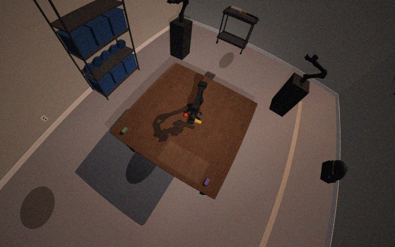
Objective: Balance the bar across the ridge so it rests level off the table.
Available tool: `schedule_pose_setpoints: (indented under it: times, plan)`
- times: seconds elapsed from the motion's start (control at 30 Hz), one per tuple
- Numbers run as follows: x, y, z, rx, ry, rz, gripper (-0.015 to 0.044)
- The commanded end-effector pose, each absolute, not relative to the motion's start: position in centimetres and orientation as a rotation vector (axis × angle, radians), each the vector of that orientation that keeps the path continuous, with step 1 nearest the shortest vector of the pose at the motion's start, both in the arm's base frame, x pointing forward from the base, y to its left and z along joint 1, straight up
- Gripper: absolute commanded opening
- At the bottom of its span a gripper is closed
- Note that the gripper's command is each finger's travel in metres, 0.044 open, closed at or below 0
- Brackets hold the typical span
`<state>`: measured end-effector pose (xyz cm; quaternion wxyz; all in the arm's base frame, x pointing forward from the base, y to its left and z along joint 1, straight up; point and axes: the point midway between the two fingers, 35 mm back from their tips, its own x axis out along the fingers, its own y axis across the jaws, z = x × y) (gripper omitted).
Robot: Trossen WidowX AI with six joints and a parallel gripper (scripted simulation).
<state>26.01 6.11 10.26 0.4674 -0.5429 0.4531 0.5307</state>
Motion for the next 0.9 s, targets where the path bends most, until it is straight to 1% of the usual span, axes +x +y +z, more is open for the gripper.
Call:
schedule_pose_setpoints:
  times: [0.0, 0.33, 0.53, 0.57, 0.87]
  plan:
    - [26.01, 6.11, 10.26, -1.332, 1.112, 1.302, 0.0]
    - [26.01, 6.11, 10.26, -1.332, 1.112, 1.302, 0.0]
    - [26.01, 6.11, 10.26, -1.332, 1.112, 1.302, 0.0157]
    - [26.01, 6.11, 10.26, -1.332, 1.112, 1.302, 0.0167]
    - [26.01, 6.11, 10.26, -1.332, 1.112, 1.302, 0.0167]
